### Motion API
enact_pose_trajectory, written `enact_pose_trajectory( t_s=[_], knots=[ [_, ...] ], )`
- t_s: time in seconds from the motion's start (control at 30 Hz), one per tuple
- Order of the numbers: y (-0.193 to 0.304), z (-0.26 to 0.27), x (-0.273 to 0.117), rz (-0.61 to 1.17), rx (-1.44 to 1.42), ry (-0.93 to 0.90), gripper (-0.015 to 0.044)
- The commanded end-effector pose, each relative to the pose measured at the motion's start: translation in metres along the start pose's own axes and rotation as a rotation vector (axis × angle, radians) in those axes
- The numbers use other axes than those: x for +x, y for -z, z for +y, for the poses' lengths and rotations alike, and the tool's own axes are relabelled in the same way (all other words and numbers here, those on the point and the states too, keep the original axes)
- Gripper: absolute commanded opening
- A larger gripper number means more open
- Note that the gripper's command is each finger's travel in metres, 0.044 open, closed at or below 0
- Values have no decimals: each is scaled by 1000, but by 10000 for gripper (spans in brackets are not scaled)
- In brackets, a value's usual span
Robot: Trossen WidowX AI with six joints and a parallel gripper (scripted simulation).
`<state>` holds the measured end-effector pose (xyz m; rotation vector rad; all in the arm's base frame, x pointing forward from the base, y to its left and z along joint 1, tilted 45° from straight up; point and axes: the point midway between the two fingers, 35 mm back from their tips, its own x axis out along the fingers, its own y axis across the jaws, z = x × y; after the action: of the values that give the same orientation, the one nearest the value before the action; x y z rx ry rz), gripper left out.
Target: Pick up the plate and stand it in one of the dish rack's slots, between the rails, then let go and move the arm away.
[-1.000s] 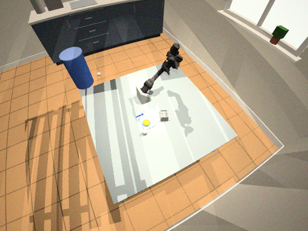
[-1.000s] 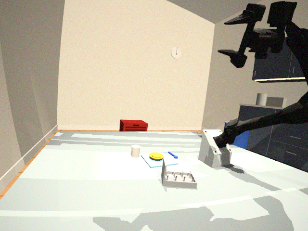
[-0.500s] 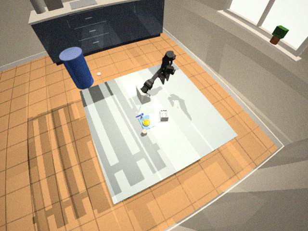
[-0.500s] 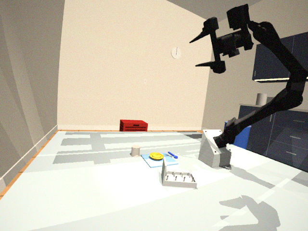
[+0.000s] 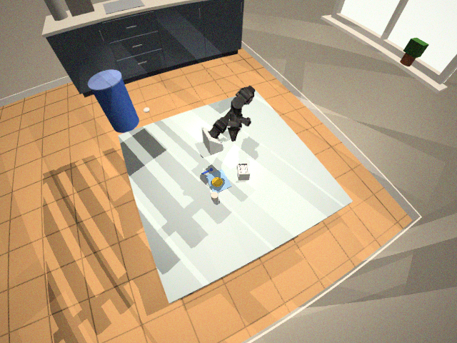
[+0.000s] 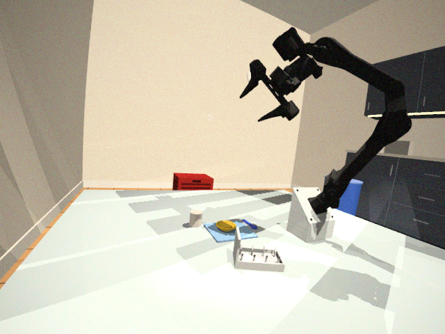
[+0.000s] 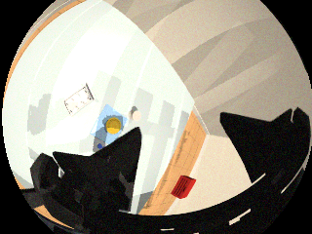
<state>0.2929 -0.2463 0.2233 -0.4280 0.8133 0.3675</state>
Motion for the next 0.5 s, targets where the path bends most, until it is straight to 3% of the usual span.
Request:
enact_pose_trajectory(
  t_s=[0.0,0.47],
  knots=[
    [13,5,27,26,111,-93,400],
    [55,35,108,151,464,-382,400]
  ],
)
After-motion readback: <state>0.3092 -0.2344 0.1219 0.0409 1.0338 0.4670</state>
